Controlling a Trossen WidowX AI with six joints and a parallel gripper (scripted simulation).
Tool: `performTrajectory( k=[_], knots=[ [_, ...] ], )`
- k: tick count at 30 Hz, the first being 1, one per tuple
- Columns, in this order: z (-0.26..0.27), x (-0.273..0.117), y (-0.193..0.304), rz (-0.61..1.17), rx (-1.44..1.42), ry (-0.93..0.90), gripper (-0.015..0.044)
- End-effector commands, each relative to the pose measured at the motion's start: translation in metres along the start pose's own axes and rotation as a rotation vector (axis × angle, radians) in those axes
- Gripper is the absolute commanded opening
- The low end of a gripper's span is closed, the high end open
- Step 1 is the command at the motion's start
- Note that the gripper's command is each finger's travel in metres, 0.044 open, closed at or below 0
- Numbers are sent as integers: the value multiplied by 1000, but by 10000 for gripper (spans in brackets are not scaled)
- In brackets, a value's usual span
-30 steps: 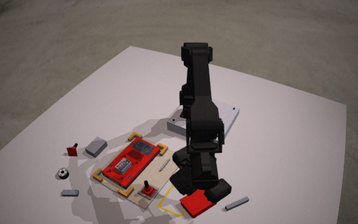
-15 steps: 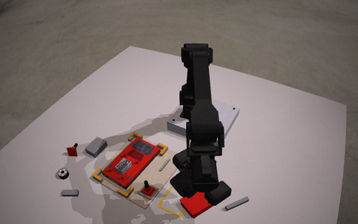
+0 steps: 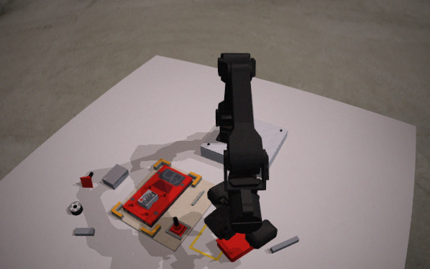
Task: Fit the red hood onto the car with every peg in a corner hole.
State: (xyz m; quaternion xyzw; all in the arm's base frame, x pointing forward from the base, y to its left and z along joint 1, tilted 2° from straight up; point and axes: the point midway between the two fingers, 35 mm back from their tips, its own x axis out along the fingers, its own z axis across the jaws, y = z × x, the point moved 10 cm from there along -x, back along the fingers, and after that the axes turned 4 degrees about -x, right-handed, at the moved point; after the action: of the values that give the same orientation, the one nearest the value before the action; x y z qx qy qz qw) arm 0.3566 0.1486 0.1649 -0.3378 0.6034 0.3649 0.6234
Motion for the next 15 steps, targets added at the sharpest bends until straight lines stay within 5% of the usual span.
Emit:
performTrajectory(
  k=[1,15],
  knots=[
    [-1,4,0,1,6,7,440],
    [-1,12,0,1,6,7,440]
  ],
)
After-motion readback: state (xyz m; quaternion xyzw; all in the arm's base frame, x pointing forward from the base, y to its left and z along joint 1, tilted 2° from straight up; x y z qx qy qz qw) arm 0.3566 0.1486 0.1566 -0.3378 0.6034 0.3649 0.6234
